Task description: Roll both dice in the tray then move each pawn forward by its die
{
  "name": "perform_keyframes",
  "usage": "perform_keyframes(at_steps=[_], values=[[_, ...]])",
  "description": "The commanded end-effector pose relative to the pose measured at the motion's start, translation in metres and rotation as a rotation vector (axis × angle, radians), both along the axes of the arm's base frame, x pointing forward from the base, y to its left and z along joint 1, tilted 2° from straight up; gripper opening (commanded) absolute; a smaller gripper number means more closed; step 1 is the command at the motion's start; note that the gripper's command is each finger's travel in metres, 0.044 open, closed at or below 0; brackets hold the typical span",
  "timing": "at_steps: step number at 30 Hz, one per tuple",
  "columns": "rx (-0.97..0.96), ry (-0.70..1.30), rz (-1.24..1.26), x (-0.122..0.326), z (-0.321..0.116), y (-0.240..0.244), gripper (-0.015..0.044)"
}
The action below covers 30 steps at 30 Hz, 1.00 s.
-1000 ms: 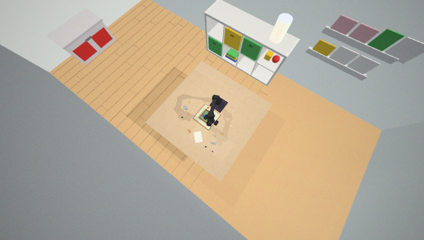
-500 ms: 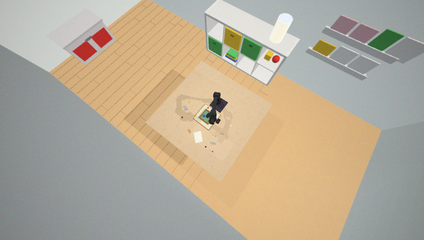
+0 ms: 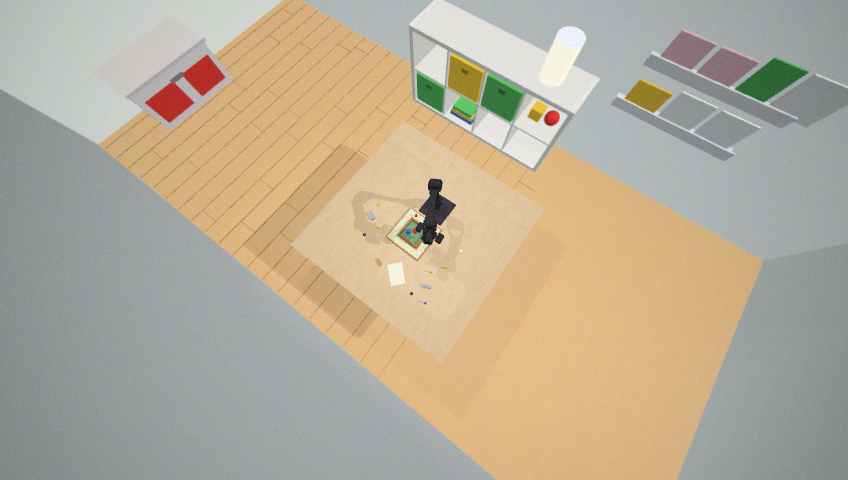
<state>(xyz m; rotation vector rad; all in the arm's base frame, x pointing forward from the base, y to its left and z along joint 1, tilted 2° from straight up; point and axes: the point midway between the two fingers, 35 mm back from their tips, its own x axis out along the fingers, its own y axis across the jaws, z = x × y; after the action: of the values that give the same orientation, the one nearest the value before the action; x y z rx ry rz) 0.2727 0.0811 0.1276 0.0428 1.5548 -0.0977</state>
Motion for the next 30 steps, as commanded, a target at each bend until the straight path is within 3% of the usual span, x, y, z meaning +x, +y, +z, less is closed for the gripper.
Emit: perform_keyframes(at_steps=[1,13,30], values=[[0.005,-0.003,-0.005,-0.014,-0.007,0.001,0.0],[0.003,0.001,-0.001,-0.047,-0.03,-0.001,0.0],[0.002,0.001,-0.001,-0.047,-0.066,-0.002,0.0]])
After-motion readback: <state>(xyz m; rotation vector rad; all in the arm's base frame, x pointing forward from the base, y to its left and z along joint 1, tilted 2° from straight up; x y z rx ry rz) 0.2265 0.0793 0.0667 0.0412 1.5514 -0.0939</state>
